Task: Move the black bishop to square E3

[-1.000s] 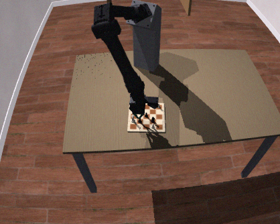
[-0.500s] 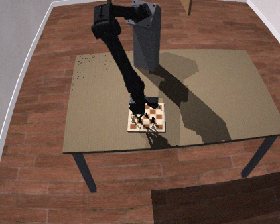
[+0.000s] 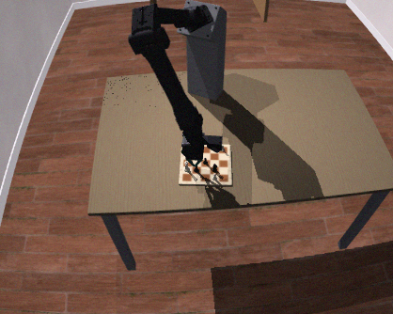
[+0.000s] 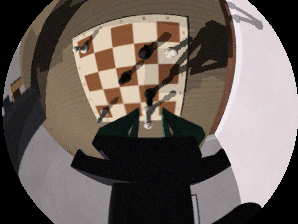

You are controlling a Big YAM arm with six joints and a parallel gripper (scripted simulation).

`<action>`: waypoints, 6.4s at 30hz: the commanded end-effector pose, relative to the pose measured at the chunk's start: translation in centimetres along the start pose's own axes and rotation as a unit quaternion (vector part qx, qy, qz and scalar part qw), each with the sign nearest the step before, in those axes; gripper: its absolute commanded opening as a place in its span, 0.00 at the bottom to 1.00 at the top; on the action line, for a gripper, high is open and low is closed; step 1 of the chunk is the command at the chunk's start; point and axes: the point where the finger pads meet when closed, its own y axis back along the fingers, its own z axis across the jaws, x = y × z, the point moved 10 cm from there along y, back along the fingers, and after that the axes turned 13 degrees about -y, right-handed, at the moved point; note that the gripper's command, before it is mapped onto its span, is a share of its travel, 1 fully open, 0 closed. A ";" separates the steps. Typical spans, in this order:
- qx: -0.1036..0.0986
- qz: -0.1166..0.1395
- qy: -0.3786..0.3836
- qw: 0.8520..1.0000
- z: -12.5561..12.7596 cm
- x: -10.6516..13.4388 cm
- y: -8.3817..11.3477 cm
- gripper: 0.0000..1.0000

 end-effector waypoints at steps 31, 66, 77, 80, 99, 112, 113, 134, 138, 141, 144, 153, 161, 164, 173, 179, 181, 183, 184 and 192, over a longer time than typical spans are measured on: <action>0.008 -0.003 0.002 1.000 -0.4 0.0 -3.6 0.36; 0.009 -0.001 0.000 1.000 -0.6 0.3 -3.5 0.36; 0.009 -0.001 -0.001 1.000 -0.6 0.3 -3.5 0.00; 0.009 -0.001 -0.001 1.000 -0.6 0.3 -3.5 0.00; 0.009 -0.001 -0.001 1.000 -0.6 0.3 -3.5 0.00; 0.005 -0.008 0.001 1.000 -0.4 -0.8 -1.4 0.00; 0.005 -0.008 0.001 1.000 -0.4 -0.8 -1.4 0.00; -0.013 0.002 0.002 1.000 0.9 0.1 6.0 0.00; 0.011 -0.002 -0.006 1.000 -0.9 0.2 7.2 0.00; 0.000 -0.007 0.008 1.000 1.6 -1.0 6.1 0.00; -0.003 -0.007 0.022 1.000 5.9 -1.3 5.9 0.00; -0.008 -0.006 0.038 0.999 13.5 -1.1 6.7 0.00; 0.001 -0.003 0.029 1.000 12.3 -0.9 6.2 0.00; -0.010 -0.001 0.033 0.999 13.0 -0.7 6.3 0.00; 0.001 0.000 0.027 1.000 12.2 -0.3 4.5 0.00; 0.001 0.001 0.028 1.000 12.3 -0.3 1.9 0.00; 0.001 0.001 0.028 1.000 12.3 -0.3 1.9 0.00; 0.001 0.001 0.028 1.000 12.3 -0.3 0.9 0.00; 0.001 0.001 0.028 1.000 12.3 -0.3 0.4 0.00; 0.001 0.001 0.028 1.000 12.3 -0.3 -2.8 0.00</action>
